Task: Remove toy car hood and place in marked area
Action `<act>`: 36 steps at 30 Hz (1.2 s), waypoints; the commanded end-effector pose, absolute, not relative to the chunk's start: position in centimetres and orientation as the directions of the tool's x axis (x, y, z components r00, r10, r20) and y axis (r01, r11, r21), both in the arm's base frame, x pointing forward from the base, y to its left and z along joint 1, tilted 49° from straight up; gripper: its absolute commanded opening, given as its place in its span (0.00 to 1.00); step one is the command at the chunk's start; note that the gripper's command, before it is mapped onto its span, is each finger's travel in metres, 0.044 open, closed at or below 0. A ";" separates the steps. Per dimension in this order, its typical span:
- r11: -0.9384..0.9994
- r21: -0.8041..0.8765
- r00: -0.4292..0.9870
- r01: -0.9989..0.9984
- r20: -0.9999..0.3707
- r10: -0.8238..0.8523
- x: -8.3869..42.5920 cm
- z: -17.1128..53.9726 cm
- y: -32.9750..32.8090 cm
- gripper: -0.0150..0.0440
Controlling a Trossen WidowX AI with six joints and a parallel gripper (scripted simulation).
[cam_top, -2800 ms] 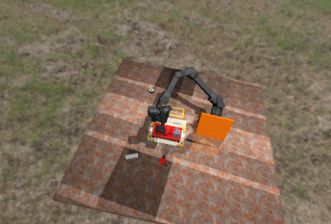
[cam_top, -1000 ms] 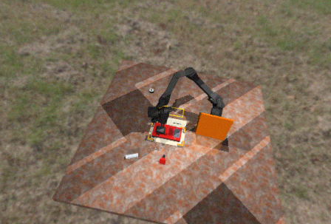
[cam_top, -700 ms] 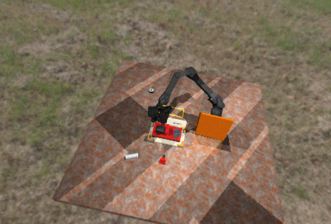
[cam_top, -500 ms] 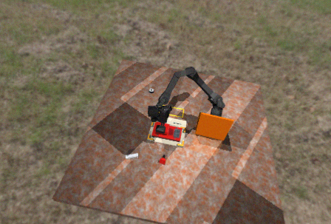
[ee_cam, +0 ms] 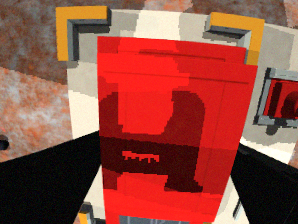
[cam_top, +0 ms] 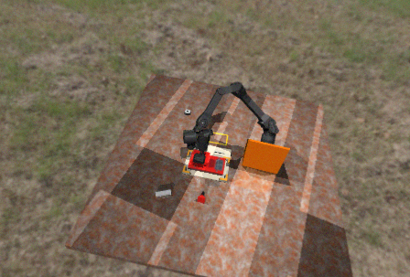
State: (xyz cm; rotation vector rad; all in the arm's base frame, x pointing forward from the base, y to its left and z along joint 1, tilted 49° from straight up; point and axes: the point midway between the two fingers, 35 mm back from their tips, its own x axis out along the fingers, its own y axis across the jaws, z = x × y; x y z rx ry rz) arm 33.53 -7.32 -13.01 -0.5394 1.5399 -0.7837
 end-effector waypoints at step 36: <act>0.664 -0.738 -0.125 0.115 -0.674 -0.728 33.1 -2.5 -10.4 0.25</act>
